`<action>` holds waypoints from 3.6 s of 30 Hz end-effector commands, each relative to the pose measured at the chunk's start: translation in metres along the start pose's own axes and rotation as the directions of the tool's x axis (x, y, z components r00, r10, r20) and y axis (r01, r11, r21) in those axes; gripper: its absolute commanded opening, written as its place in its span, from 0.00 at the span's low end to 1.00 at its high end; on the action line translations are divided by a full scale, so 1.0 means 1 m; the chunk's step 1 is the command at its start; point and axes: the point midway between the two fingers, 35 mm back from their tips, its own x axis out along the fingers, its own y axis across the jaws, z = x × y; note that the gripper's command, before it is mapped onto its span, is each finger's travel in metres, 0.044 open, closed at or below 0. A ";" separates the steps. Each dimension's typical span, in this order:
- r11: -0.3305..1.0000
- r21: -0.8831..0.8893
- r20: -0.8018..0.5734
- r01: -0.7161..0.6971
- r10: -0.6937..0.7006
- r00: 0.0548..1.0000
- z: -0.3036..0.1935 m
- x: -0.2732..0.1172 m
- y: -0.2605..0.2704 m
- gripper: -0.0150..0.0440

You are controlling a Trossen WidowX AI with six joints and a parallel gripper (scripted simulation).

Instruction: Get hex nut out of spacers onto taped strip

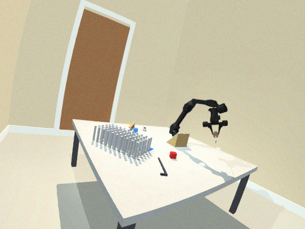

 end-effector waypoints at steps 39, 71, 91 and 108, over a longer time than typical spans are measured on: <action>1.000 0.010 0.014 0.029 -0.029 0.999 -0.063 0.053 0.038 0.25; 1.000 0.010 0.014 0.029 -0.029 0.999 -0.071 0.075 0.035 0.25; 1.000 0.010 0.014 0.029 -0.029 0.999 -0.077 0.089 0.032 0.25; 1.000 0.010 0.014 0.029 -0.029 0.999 -0.082 0.101 0.028 0.25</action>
